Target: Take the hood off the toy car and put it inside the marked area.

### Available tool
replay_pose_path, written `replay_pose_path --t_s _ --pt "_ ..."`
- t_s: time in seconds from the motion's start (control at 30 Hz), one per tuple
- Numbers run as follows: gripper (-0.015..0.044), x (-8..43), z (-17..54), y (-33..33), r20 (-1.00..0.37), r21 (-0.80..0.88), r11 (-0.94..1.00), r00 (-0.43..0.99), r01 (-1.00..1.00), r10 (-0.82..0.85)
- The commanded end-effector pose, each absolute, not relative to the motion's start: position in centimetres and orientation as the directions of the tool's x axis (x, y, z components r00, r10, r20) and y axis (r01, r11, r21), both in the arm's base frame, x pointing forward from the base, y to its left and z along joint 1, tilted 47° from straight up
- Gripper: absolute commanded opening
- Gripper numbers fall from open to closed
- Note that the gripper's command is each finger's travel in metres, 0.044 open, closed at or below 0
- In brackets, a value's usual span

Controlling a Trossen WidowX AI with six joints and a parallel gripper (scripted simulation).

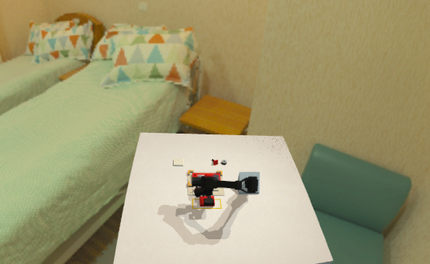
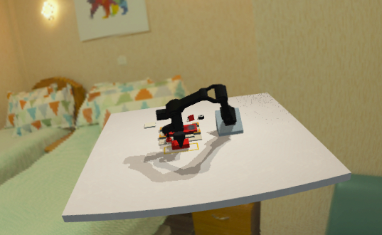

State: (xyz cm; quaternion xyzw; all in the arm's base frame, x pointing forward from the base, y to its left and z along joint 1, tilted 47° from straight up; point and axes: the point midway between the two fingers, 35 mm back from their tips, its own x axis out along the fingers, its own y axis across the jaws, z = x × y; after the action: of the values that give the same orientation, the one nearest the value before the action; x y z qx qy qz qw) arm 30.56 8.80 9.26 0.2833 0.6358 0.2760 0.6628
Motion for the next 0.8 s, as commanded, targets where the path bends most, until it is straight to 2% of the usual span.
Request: replay_pose_path --t_s 0.0,0.77 --pt "0.0 30.58 9.26 8.95 -0.684 0.729 0.685 0.042 -0.004 0.728" --pt "0.0 30.6 8.5 9.8 -0.683 0.73 0.684 0.042 -0.004 0.729"
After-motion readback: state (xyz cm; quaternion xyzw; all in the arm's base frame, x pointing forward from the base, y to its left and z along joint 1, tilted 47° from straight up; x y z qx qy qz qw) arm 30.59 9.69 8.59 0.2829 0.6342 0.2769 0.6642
